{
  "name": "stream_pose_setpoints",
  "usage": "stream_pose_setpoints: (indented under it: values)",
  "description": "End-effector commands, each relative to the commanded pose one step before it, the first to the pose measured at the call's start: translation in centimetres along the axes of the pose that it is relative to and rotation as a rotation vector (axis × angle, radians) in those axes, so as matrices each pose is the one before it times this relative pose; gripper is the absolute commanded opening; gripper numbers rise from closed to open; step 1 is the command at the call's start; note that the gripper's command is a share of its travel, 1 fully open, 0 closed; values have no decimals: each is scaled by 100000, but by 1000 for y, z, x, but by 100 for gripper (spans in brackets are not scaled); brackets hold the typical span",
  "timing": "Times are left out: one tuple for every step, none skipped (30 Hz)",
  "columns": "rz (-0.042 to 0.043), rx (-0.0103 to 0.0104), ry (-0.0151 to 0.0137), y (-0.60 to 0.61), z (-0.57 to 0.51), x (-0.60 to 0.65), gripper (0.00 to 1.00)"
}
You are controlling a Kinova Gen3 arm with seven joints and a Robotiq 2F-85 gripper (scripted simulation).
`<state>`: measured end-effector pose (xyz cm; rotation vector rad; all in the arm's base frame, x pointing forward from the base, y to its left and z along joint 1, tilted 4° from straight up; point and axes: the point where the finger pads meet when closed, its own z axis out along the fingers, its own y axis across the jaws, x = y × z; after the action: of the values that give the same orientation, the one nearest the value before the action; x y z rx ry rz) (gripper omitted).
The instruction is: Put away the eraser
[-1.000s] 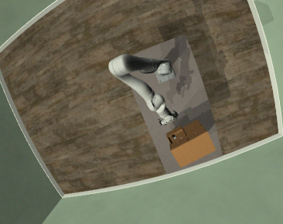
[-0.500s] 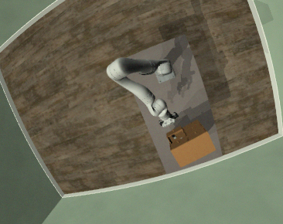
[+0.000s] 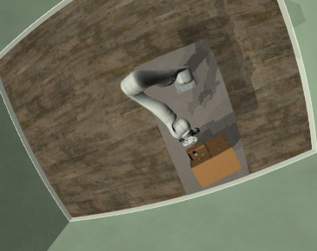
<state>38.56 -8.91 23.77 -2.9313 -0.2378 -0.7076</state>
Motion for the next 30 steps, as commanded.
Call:
stream_pose_setpoints:
  values:
    - [-1431,448,-133,-456,26,706,100]
    - [7,-16,-1141,3,-36,21,100]
    - [8,-19,-1145,5,-35,21,100]
    - [4,-12,-1137,-1,-40,20,100]
    - [-1,-5,-1129,-6,-45,19,100]
    - [3,-8,-1133,-2,-41,19,100]
    - [10,-17,-1142,6,-35,19,100]
    - [5,-13,-1132,1,-39,18,100]
    - [1,-9,-1121,-4,-44,17,100]
    - [-2,-6,-1112,-7,-46,16,100]
    - [11,-14,-1120,6,-34,17,100]
    - [7,-13,-1109,2,-38,16,100]
    - [2,-11,-1097,-2,-41,15,100]
    - [-1,-10,-1085,-5,-45,14,100]
    - [6,-10,-1079,1,-38,15,100]
    - [8,-11,-1070,3,-36,14,100]
    - [0,0,0,0,0,0,100]
    - [0,0,0,0,0,0,100]
    - [4,-11,-1057,0,-39,13,100]
    - [1,-12,-1044,-3,-41,12,100]
    - [-2,-12,-1030,-5,-44,11,100]
    - [9,-7,-1019,4,-33,13,100]
    - [6,-9,-1005,2,-35,12,100]
    - [3,-11,-991,0,-37,10,100]
    - [1,-13,-976,-2,-39,9,100]
    - [-1,-14,-961,-4,-40,8,100]
    - [8,-4,-942,3,-32,10,100]
    - [5,-7,-927,2,-33,9,100]
    - [3,-10,-912,0,-35,8,100]
    - [2,-12,-896,-2,-36,7,100]
